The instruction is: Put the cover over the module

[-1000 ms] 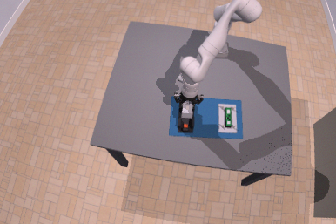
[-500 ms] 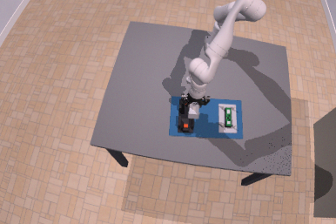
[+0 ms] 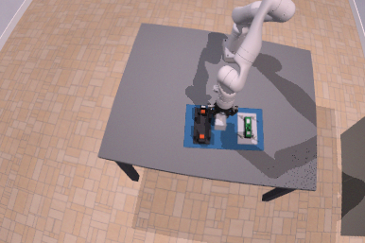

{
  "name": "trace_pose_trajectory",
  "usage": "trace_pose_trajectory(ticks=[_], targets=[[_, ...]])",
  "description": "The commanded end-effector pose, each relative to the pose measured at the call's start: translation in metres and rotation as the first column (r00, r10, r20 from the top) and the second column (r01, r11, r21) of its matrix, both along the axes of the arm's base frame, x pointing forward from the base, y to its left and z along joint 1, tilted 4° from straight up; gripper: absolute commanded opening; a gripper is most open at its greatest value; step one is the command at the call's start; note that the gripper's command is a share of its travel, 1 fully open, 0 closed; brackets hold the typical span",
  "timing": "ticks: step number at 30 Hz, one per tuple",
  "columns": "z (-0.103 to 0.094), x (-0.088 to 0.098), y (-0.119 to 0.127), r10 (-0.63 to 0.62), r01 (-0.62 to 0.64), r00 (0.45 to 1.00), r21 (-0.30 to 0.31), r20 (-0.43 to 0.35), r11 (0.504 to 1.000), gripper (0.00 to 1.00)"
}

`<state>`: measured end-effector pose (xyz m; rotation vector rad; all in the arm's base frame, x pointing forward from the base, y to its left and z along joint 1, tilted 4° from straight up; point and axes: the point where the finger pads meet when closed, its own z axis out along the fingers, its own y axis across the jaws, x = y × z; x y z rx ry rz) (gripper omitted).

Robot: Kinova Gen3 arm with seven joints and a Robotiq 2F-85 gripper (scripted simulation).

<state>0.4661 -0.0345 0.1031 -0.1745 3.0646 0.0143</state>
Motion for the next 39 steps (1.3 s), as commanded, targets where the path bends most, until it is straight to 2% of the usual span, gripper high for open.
trace_pose_trajectory(ticks=[1, 3, 10, 20, 27, 37, 39], targets=[[-0.003, -0.003, 0.024, 0.024, -0.024, 1.000, 0.001, -0.002, 1.000, 0.00], [-0.006, -0.005, 0.035, 0.024, -0.024, 1.000, 0.001, -0.002, 1.000, 0.00], [-0.006, -0.005, 0.035, 0.024, -0.024, 1.000, 0.001, -0.002, 1.000, 0.00], [-0.021, -0.013, 0.091, 0.025, -0.025, 1.000, 0.002, -0.002, 1.000, 0.00], [-0.021, -0.013, 0.091, 0.025, -0.025, 1.000, 0.002, -0.002, 1.000, 0.00], [-0.035, -0.021, 0.148, 0.025, -0.025, 1.000, 0.002, -0.002, 1.000, 0.00], [-0.035, -0.021, 0.148, 0.025, -0.025, 1.000, 0.002, -0.002, 1.000, 0.00]])
